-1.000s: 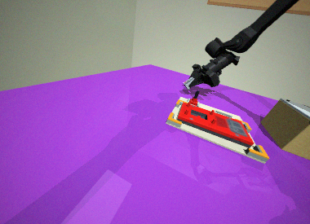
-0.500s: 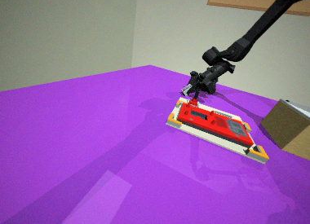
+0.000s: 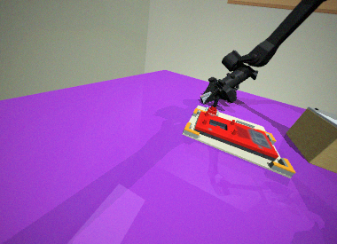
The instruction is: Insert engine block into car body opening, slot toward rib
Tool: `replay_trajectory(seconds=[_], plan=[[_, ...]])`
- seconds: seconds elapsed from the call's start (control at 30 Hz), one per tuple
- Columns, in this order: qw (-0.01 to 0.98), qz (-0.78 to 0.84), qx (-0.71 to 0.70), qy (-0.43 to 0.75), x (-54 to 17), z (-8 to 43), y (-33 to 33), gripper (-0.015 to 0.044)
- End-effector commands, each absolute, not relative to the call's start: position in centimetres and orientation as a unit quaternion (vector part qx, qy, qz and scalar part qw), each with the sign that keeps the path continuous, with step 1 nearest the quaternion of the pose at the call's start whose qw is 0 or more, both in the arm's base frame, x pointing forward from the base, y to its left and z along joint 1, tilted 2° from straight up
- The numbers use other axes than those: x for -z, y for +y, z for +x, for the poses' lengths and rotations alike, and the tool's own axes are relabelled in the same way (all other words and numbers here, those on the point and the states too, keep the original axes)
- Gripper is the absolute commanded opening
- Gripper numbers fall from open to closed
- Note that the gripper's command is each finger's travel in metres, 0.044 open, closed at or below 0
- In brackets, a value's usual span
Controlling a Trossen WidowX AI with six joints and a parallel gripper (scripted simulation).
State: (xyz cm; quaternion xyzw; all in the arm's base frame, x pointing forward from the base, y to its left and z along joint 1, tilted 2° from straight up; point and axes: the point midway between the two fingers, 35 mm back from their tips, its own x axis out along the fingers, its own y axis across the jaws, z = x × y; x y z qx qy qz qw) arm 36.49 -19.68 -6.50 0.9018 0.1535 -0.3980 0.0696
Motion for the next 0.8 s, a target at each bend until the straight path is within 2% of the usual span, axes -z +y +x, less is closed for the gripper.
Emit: replay_trajectory(seconds=[0.0,0.17,0.77], plan=[[0.07,0.902,0.397,0.153,6.4,36.5,-19.7,0.0315],[0.07,0.902,0.397,0.153,6.4,36.5,-19.7,0.044],[0.072,0.901,0.4,0.155,3.3,33.5,-20.8,0.044]])
